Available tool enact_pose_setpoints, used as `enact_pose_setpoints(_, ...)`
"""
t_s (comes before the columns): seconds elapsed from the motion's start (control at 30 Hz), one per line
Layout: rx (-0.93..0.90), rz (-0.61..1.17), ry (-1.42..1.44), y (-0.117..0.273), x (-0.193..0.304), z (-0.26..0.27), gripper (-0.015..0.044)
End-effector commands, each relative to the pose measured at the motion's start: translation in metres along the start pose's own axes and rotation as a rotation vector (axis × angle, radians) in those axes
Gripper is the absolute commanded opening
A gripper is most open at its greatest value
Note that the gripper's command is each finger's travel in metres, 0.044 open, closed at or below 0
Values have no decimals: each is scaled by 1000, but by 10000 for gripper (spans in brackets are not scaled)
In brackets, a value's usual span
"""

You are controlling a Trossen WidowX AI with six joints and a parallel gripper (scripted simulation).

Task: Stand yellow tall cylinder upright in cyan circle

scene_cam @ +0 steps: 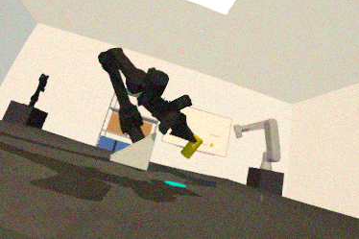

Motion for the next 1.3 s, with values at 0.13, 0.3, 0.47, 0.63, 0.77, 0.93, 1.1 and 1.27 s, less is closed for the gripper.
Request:
enact_pose_setpoints(0.13,26,-62,25,5,2,1,105)
enact_pose_setpoints(0.3,41,-96,39,7,4,2,105)
enact_pose_setpoints(0.47,56,-129,54,10,6,3,105)
enact_pose_setpoints(0.63,73,-162,69,12,9,4,105)
enact_pose_setpoints(0.77,87,-188,82,14,10,5,105)
enact_pose_setpoints(0.93,105,-219,99,17,13,7,105)
enact_pose_setpoints(1.1,124,-250,117,19,15,8,105)
enact_pose_setpoints(1.27,143,-280,135,22,17,10,105)
Point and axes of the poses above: the point midway between the two fingers, 35 mm back from their tips, its own y axis back along the fingers, its own z axis across the jaws, x = y × z, the point moved 7 cm from there along y, back along the fingers, and after that the axes turned 9 degrees about y, right-handed, at the moved point
